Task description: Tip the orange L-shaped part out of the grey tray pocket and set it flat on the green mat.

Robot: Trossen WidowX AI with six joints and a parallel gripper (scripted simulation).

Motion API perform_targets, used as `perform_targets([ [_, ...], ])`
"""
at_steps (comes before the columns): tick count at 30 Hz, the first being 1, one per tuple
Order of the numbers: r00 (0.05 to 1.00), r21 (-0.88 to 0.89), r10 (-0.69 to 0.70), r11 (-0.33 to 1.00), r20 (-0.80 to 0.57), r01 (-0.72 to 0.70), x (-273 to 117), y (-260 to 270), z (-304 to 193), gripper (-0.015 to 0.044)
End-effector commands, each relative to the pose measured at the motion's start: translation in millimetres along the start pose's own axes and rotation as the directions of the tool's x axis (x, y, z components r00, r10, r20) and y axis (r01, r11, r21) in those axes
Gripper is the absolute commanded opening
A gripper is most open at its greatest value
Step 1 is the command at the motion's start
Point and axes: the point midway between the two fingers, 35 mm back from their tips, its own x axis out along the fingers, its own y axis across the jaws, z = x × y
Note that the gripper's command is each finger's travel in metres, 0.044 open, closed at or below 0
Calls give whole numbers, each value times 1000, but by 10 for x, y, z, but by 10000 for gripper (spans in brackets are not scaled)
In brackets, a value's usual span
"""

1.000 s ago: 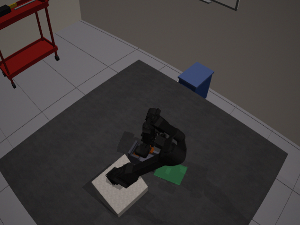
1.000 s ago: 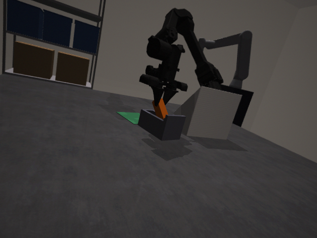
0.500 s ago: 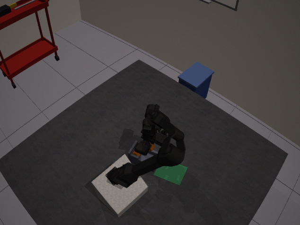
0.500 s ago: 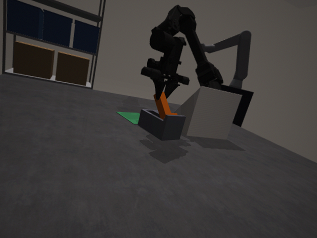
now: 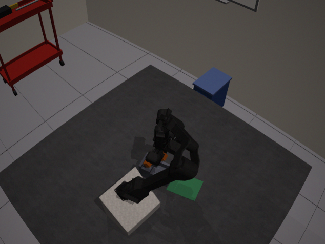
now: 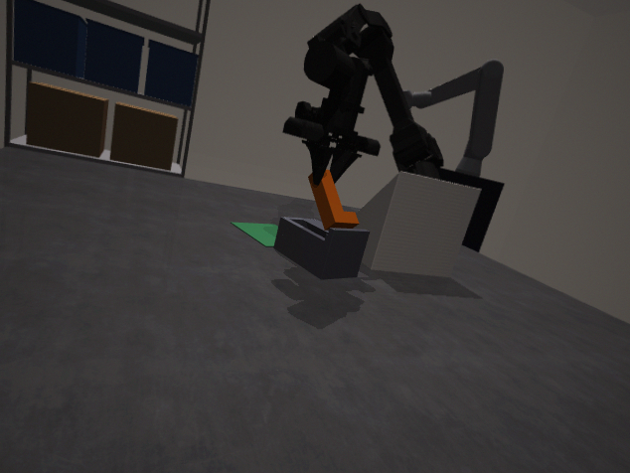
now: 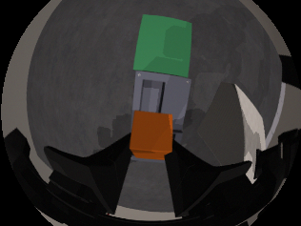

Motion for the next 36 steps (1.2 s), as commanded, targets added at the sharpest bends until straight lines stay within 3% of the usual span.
perform_targets([
  [1,1000,4,-2,1000,-6,2,-58,-3,-3,0],
  [14,1000,4,-2,1000,-6,2,-113,-8,52,0],
  [36,1000,4,-3,1000,-2,3,-83,-93,1089,0],
])
